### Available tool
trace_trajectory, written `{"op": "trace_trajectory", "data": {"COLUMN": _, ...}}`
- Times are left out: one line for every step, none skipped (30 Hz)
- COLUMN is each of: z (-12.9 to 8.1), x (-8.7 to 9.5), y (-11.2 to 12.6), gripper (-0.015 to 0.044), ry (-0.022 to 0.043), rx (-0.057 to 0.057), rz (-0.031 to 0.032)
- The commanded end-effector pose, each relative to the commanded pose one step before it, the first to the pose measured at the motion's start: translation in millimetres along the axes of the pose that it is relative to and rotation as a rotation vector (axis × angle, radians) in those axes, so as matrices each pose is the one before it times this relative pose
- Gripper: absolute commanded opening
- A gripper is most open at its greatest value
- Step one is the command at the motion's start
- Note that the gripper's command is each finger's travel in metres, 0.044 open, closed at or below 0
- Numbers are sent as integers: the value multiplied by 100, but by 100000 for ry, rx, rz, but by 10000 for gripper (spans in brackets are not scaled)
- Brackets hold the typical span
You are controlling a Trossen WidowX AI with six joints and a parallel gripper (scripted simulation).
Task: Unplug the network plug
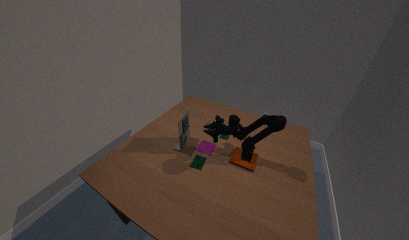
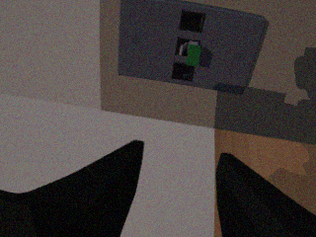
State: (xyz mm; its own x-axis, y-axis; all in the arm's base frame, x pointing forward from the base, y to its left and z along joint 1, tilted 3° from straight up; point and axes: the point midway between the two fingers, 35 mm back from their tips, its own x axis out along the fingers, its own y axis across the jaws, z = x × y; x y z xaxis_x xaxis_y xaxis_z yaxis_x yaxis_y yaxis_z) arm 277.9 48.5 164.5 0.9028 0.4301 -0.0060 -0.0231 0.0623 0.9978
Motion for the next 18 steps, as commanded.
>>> {"op": "trace_trajectory", "data": {"z": 260, "x": 845, "y": -193, "gripper": 156, "ry": -204, "rx": 671, "rz": -1193}}
{"op": "trace_trajectory", "data": {"z": 54, "x": 244, "y": 8, "gripper": 156, "ry": 13, "rx": -112, "rz": -109}}
{"op": "trace_trajectory", "data": {"z": 54, "x": 245, "y": 6, "gripper": 156, "ry": 12, "rx": -100, "rz": -94}}
{"op": "trace_trajectory", "data": {"z": 62, "x": 243, "y": 13, "gripper": 156, "ry": 5, "rx": -52, "rz": -37}}
{"op": "trace_trajectory", "data": {"z": 77, "x": 231, "y": 32, "gripper": 156, "ry": -9, "rx": 46, "rz": 80}}
{"op": "trace_trajectory", "data": {"z": 76, "x": 234, "y": 27, "gripper": 156, "ry": -9, "rx": 47, "rz": 81}}
{"op": "trace_trajectory", "data": {"z": 75, "x": 236, "y": 22, "gripper": 156, "ry": -9, "rx": 47, "rz": 81}}
{"op": "trace_trajectory", "data": {"z": 74, "x": 238, "y": 17, "gripper": 156, "ry": -8, "rx": 48, "rz": 81}}
{"op": "trace_trajectory", "data": {"z": 73, "x": 239, "y": 11, "gripper": 156, "ry": -8, "rx": 48, "rz": 82}}
{"op": "trace_trajectory", "data": {"z": 71, "x": 241, "y": 6, "gripper": 156, "ry": -8, "rx": 49, "rz": 82}}
{"op": "trace_trajectory", "data": {"z": 70, "x": 242, "y": 0, "gripper": 156, "ry": -8, "rx": 50, "rz": 82}}
{"op": "trace_trajectory", "data": {"z": 69, "x": 244, "y": -5, "gripper": 156, "ry": -8, "rx": 50, "rz": 83}}
{"op": "trace_trajectory", "data": {"z": 67, "x": 245, "y": -10, "gripper": 156, "ry": -8, "rx": 51, "rz": 83}}
{"op": "trace_trajectory", "data": {"z": 66, "x": 246, "y": -16, "gripper": 156, "ry": -8, "rx": 51, "rz": 84}}
{"op": "trace_trajectory", "data": {"z": 64, "x": 247, "y": -21, "gripper": 156, "ry": -8, "rx": 52, "rz": 84}}
{"op": "trace_trajectory", "data": {"z": 62, "x": 248, "y": -27, "gripper": 156, "ry": -8, "rx": 52, "rz": 84}}
{"op": "trace_trajectory", "data": {"z": 61, "x": 249, "y": -32, "gripper": 156, "ry": -8, "rx": 53, "rz": 85}}
{"op": "trace_trajectory", "data": {"z": 59, "x": 250, "y": -38, "gripper": 156, "ry": -8, "rx": 53, "rz": 85}}
